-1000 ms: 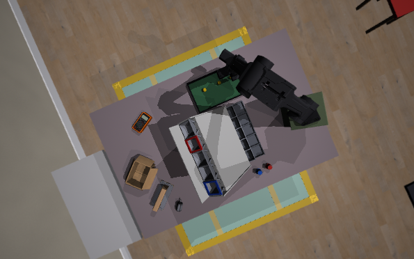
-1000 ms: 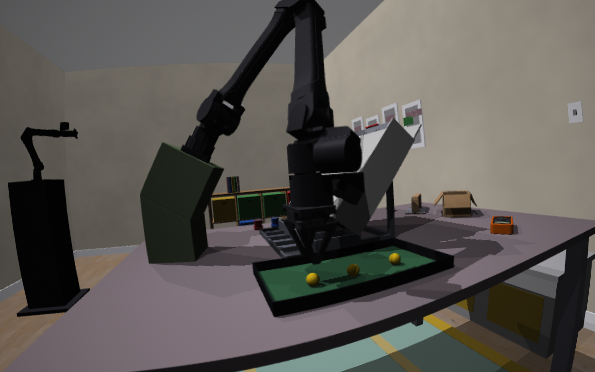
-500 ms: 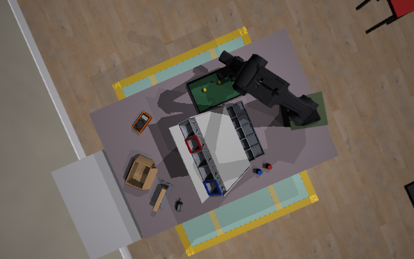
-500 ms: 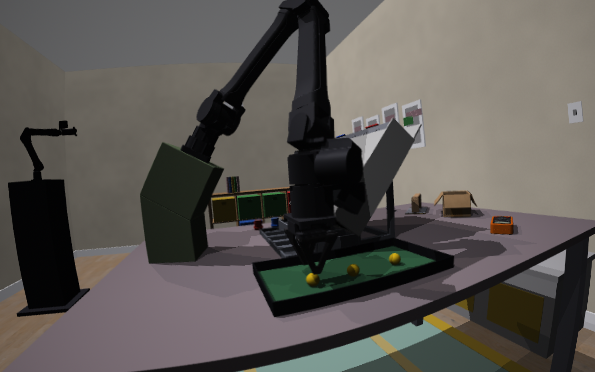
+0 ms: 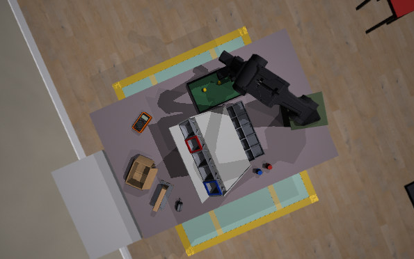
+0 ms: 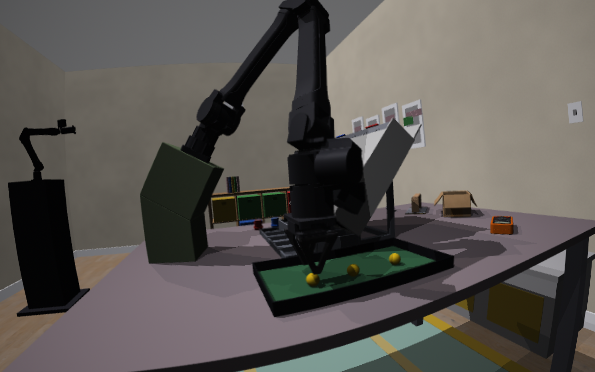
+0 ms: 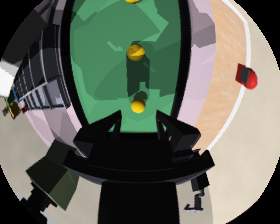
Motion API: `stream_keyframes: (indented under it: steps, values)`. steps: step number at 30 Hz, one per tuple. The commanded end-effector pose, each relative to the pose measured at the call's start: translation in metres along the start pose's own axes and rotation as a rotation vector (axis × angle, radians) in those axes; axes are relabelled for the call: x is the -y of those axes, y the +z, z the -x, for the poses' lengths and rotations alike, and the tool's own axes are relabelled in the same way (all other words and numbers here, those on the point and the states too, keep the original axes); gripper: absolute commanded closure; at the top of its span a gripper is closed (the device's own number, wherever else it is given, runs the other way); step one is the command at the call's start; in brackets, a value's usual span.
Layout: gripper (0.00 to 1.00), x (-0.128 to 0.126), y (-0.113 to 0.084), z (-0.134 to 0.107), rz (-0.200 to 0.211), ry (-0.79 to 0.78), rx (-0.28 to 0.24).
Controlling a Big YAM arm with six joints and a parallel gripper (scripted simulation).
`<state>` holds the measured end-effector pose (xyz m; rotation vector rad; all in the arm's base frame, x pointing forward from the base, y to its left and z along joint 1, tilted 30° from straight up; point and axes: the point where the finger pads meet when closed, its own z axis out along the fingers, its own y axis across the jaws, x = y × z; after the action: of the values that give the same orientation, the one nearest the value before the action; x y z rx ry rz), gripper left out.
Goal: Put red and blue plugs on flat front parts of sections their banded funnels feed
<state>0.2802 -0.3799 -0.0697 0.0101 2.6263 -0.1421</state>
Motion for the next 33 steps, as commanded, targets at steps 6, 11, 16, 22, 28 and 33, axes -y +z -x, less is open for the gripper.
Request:
stream_keyframes:
  steps: [6,11,16,22,28,33]
  values:
    - [0.44,0.003,0.007,0.0,-0.004,0.003,0.001]
    - [0.44,0.003,0.008,0.002,-0.004,0.001,0.002]
    - [0.44,0.003,0.013,0.006,-0.005,-0.004,0.005]
    - [0.44,0.002,0.024,0.007,-0.004,-0.003,0.004]
    - [0.44,0.001,0.031,0.007,-0.003,-0.003,0.004]
    - [0.44,0.001,0.035,0.007,-0.003,-0.003,0.004]
